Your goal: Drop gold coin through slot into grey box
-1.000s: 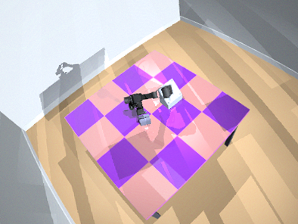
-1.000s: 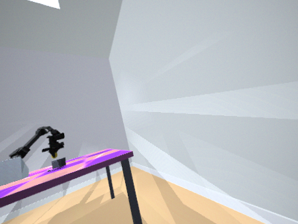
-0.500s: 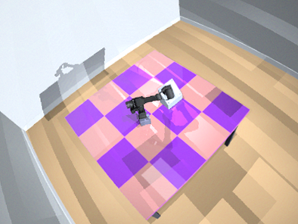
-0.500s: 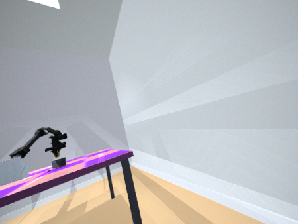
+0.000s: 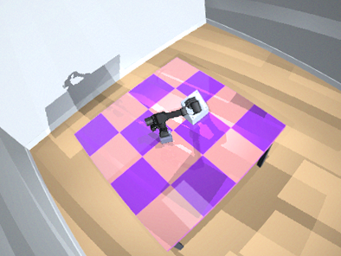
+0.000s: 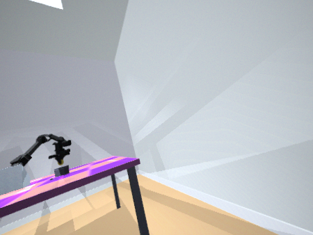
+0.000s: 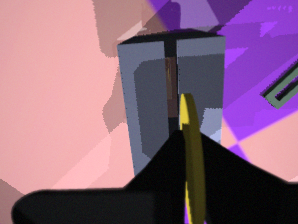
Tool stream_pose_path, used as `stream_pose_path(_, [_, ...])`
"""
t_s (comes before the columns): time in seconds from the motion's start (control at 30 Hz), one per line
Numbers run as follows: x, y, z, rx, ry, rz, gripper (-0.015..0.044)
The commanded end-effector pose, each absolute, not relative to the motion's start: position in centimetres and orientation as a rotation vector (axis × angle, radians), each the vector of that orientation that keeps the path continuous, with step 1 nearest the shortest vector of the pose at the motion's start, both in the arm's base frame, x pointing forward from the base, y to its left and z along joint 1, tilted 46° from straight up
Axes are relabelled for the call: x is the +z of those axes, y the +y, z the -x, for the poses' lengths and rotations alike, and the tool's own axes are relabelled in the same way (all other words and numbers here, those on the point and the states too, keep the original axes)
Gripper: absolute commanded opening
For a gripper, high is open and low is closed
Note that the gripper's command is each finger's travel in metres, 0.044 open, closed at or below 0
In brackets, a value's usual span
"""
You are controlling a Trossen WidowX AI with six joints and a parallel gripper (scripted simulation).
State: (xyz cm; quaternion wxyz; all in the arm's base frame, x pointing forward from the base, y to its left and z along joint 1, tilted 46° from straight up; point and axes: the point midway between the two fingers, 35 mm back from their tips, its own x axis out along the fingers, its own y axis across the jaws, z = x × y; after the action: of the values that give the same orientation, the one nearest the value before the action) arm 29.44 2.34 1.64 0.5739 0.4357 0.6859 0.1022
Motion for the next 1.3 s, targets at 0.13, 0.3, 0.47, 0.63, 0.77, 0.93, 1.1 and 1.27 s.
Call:
stream_pose_path(0.13, [1.72, 2.38, -29.46, 0.24, 1.609, -1.02, 0.0])
stream_pose_path(0.3, [2.06, 2.41, -29.63, 0.241, 1.608, -1.019, 0.0])
stream_pose_path(0.47, [2.27, 2.5, -29.72, 0.24, 1.609, -1.02, 0.0])
stream_pose_path(0.63, [1.99, 2.47, -29.57, 0.241, 1.612, -1.019, 0.0])
stream_pose_path(0.77, [1.99, 2.47, -29.57, 0.241, 1.612, -1.019, 0.0])
stream_pose_path(0.93, [1.81, 2.7, -29.56, 0.24, 1.613, -1.02, 0.0])
stream_pose_path(1.1, [1.62, 2.98, -29.55, 0.237, 1.614, -1.023, 0.0])
stream_pose_path(1.27, [1.42, 3.21, -29.57, 0.237, 1.614, -1.024, 0.0])
